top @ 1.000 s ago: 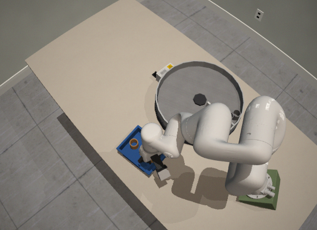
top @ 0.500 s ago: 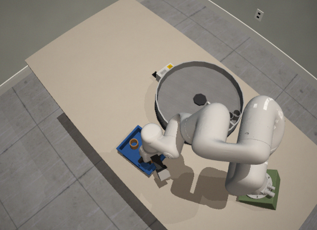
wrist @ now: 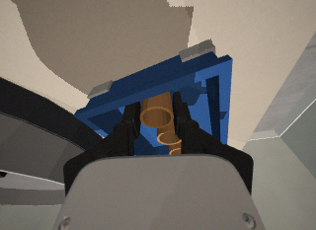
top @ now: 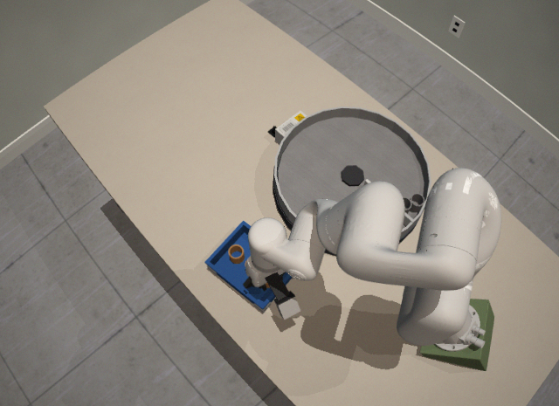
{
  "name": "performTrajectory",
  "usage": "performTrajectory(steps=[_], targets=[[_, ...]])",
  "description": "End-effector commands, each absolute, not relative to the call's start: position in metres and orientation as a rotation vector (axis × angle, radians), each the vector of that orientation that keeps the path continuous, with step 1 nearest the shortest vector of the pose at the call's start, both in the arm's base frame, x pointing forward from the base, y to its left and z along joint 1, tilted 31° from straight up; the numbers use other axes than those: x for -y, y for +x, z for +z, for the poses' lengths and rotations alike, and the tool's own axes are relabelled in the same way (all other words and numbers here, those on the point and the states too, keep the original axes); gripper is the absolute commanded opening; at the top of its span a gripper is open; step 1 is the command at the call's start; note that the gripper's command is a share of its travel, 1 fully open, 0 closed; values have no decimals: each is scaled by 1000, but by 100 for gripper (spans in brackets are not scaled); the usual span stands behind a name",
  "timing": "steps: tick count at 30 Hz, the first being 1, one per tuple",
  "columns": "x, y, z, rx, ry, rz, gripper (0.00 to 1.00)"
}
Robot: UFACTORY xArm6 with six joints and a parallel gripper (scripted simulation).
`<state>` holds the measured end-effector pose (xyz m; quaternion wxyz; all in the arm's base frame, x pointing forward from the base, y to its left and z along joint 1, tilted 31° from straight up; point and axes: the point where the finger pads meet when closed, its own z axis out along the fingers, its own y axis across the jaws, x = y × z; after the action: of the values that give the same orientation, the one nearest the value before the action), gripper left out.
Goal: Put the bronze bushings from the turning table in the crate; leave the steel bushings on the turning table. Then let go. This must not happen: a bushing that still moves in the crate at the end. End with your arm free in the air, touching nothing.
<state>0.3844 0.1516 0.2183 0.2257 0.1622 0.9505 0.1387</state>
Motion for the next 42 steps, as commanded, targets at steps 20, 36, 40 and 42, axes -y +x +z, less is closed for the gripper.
performTrajectory(steps=[20,36,40,42], targets=[[-152,385,220,-2618,447,385,48],[-152,385,220,-2618,447,385,48],[-152,385,220,-2618,447,385,48],[-152,385,220,-2618,447,385,48]])
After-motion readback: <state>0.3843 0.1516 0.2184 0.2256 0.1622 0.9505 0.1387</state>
